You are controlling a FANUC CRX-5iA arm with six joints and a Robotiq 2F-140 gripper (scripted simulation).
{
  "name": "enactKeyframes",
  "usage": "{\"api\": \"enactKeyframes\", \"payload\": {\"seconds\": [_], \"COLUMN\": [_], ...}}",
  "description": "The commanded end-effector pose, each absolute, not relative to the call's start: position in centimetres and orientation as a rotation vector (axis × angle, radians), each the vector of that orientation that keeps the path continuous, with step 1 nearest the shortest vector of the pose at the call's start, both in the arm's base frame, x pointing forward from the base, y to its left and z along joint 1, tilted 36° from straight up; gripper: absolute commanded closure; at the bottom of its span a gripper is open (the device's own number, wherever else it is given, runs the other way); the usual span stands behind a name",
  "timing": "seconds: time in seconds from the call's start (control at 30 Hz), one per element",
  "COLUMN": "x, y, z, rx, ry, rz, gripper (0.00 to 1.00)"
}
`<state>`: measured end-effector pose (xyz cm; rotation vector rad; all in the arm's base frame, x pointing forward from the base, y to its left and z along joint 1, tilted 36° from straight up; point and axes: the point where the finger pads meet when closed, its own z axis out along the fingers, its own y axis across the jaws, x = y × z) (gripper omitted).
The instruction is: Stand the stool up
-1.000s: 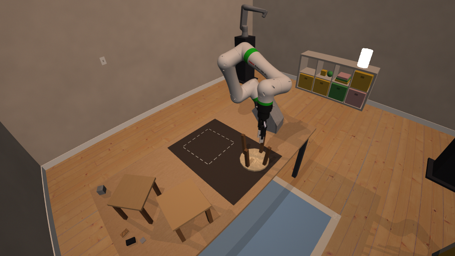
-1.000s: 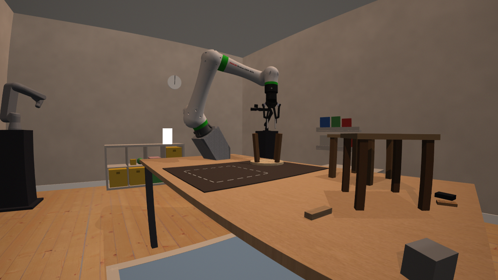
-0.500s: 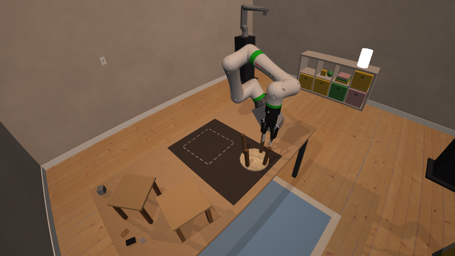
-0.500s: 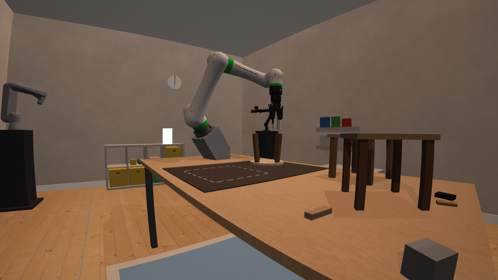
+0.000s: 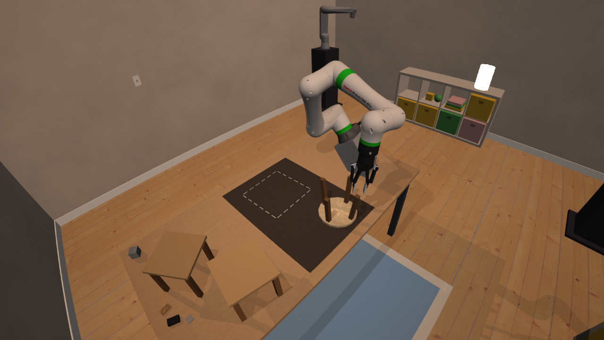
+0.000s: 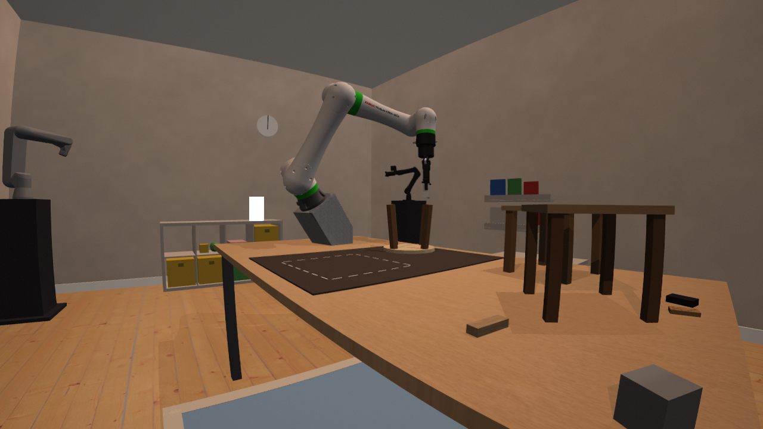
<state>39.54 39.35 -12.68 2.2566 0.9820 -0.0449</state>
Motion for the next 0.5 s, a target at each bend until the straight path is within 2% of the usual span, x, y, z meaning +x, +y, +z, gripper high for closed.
{"api": "enactKeyframes", "payload": {"seconds": [0.0, 0.47], "x": [39.53, 39.53], "y": [39.58, 39.59], "z": [-12.72, -12.72], "rx": [2.105, 1.659], "ry": [1.277, 1.840], "rz": [-0.196, -0.508], "gripper": [0.62, 0.62]}}
